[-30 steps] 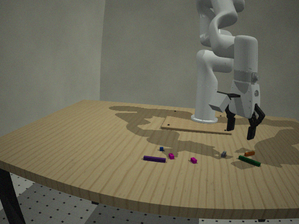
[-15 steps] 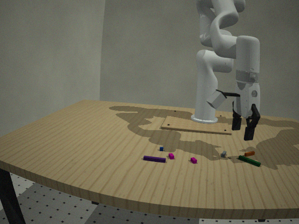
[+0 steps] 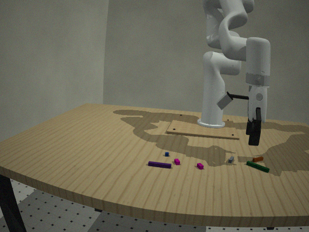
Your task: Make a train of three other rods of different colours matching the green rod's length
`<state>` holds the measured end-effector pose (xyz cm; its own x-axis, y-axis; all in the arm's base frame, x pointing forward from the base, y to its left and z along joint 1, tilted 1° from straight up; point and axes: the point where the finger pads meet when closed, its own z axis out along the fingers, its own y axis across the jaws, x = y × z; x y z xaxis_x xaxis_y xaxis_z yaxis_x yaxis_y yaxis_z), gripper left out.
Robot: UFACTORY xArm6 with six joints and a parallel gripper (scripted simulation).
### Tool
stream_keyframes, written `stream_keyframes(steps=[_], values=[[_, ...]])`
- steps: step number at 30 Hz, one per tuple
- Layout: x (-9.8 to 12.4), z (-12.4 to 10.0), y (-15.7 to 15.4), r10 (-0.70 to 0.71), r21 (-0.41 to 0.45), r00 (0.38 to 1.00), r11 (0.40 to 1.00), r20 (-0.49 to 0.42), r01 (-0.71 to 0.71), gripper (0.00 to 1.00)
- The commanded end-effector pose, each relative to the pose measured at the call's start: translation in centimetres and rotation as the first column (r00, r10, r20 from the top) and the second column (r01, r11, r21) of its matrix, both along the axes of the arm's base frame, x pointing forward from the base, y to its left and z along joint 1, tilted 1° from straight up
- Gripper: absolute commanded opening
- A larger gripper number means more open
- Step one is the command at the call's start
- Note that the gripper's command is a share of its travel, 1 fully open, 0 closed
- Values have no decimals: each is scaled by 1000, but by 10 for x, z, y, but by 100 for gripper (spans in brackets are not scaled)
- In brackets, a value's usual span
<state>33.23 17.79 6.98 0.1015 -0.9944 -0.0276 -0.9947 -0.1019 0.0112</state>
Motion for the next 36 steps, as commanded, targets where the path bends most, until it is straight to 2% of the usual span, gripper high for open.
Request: stream_keyframes(steps=[1, 9, 11, 13, 21, 26, 36], values=[[1, 1, 3, -166, -16, 986, 986, 8, 166, 100], [0, 1, 7, -365, -18, 931, 931, 6, 365, 100], [0, 1, 7, -365, -18, 931, 931, 6, 365, 100], [0, 1, 8, -454, -19, 891, 891, 5, 454, 100], [-1, 1, 12, -614, -21, 790, 789, 4, 614, 100], [-1, 1, 12, -651, -21, 759, 759, 3, 651, 100], [-1, 1, 12, -653, -21, 757, 757, 3, 653, 100]])
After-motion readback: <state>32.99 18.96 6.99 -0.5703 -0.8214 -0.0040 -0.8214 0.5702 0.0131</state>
